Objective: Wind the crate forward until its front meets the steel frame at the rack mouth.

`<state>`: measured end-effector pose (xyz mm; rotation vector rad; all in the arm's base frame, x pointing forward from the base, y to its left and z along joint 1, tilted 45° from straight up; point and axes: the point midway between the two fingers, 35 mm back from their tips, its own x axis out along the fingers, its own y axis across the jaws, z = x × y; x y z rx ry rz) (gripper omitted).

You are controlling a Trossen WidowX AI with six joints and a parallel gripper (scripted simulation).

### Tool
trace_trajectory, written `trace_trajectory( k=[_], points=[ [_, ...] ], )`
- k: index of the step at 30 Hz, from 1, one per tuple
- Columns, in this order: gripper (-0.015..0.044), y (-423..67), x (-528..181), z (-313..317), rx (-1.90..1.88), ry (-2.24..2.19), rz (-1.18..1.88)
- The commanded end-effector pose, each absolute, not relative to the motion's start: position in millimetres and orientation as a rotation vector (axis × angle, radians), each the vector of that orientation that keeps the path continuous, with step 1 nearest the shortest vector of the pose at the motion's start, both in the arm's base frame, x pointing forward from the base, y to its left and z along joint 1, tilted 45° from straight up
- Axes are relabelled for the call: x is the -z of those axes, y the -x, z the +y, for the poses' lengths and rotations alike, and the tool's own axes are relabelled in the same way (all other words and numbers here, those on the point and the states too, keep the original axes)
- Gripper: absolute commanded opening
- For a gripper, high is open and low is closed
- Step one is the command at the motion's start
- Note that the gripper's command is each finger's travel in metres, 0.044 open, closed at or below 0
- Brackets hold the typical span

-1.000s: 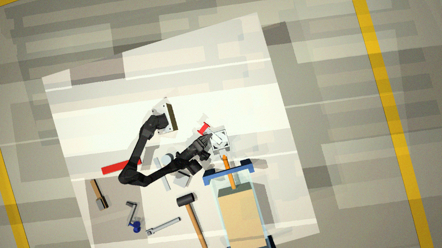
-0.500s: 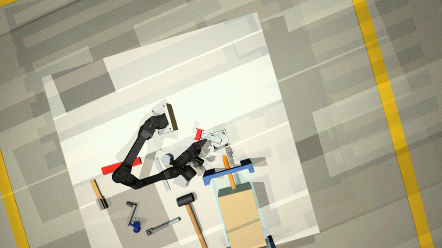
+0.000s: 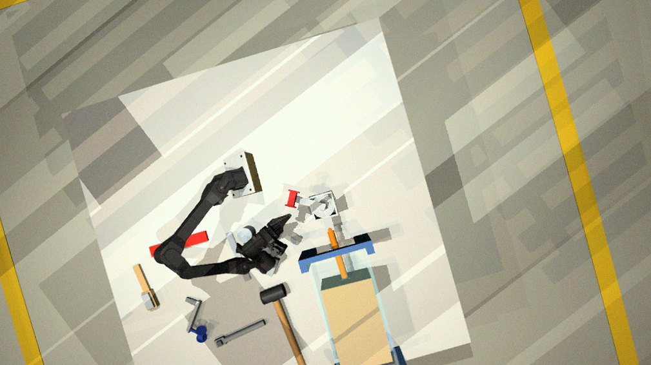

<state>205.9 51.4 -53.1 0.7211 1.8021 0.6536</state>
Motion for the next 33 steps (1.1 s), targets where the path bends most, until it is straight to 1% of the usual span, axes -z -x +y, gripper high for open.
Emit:
trace_trajectory(
  k=[1,4,8,10,33],
  points=[
    [0.0240,-209,46,54,-0.655,-0.710,1.795],
    [0.0240,-217,28,73,-0.647,-0.710,1.794],
    [0.0240,-221,-10,113,-0.653,-0.720,1.797],
    [0.0240,-220,-18,121,-0.658,-0.723,1.800],
    [0.0240,-220,-15,120,-0.658,-0.720,1.803]
  ],
)
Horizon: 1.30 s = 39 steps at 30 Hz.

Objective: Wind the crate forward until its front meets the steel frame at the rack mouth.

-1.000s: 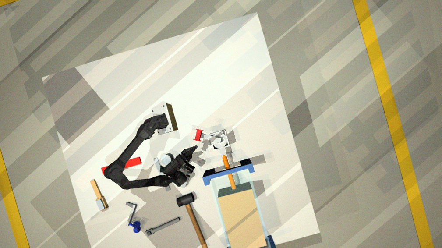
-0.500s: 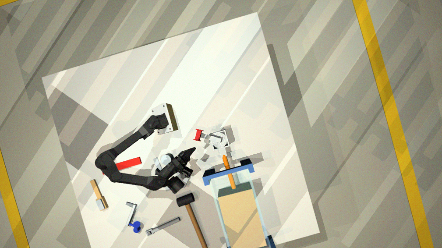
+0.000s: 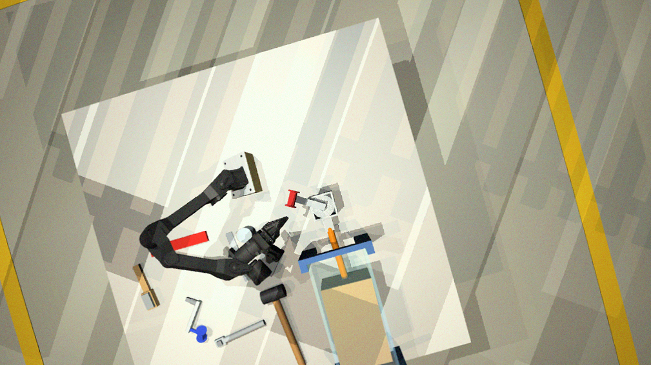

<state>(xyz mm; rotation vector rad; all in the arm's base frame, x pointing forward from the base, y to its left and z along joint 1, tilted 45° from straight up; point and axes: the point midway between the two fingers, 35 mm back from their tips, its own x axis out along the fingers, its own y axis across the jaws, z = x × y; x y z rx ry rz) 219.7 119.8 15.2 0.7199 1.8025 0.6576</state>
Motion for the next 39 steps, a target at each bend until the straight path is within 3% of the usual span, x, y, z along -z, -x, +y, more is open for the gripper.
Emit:
trace_trajectory(
  k=[1,4,12,18,24,39],
  points=[
    [0.0240,-220,-15,120,-0.658,-0.720,1.803],
    [0.0240,-220,-15,120,-0.658,-0.720,1.803],
    [0.0440,-210,15,150,-0.475,-0.121,2.116],
    [0.0440,-206,29,179,-0.286,0.519,2.137],
    [0.0440,-202,31,222,-0.132,1.117,1.894],
    [0.0440,-200,37,223,-0.118,1.179,1.851]
  ],
)
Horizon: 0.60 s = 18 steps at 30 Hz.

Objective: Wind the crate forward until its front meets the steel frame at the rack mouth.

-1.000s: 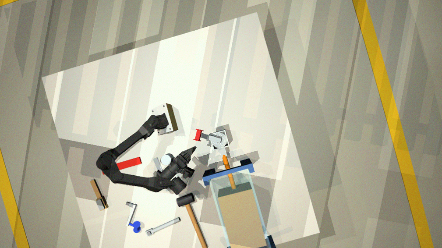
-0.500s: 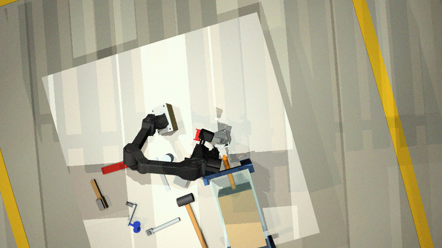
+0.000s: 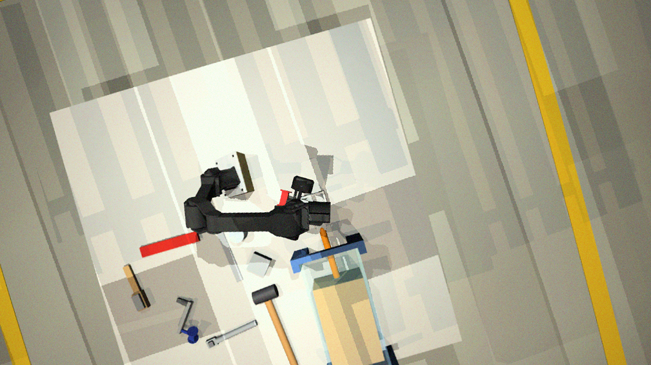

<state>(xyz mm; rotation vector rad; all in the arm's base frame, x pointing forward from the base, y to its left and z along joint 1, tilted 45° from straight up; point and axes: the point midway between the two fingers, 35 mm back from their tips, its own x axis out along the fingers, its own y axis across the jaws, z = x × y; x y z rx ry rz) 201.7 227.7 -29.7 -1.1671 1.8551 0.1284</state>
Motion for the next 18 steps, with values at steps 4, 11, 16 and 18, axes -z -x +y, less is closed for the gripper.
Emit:
trace_trajectory(
  k=[4,11,16,18],
  points=[
    [0.0440,-195,69,193,-0.117,1.180,1.850],
    [0.0440,-193,75,186,-0.116,1.180,1.850],
    [0.0440,-189,99,163,-0.116,1.180,1.850],
    [0.0440,-189,99,163,-0.116,1.180,1.850]
  ],
)
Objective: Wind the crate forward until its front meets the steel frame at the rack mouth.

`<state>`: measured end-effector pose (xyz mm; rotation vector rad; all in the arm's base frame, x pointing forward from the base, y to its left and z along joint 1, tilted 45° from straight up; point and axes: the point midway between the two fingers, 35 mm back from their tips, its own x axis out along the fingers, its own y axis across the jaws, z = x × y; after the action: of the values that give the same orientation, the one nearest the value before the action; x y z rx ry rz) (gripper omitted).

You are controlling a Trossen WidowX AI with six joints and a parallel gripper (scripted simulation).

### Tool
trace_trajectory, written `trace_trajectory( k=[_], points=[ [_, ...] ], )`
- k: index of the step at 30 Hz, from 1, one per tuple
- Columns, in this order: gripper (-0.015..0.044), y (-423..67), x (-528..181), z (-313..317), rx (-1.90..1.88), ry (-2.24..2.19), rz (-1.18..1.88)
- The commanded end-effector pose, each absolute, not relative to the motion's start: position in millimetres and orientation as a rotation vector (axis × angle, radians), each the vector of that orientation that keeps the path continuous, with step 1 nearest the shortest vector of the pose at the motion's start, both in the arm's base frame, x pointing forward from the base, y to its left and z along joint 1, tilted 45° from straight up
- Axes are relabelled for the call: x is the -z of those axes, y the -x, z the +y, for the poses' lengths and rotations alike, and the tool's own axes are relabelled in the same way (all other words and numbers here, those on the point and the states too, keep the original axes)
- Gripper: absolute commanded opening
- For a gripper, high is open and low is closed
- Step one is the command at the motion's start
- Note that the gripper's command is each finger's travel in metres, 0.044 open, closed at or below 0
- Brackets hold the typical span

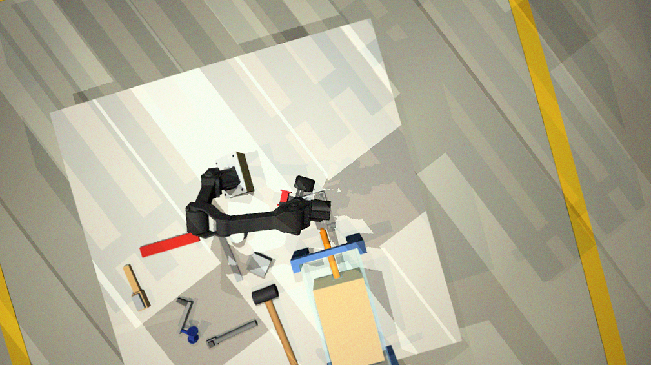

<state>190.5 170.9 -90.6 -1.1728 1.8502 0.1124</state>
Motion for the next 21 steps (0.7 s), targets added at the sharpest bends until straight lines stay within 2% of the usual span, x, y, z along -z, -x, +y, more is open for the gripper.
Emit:
trace_trajectory(
  k=[1,21],
  points=[
    [0.0440,-189,99,163,-0.116,1.180,1.850],
    [0.0440,-185,121,143,-0.115,1.181,1.850]
  ],
)
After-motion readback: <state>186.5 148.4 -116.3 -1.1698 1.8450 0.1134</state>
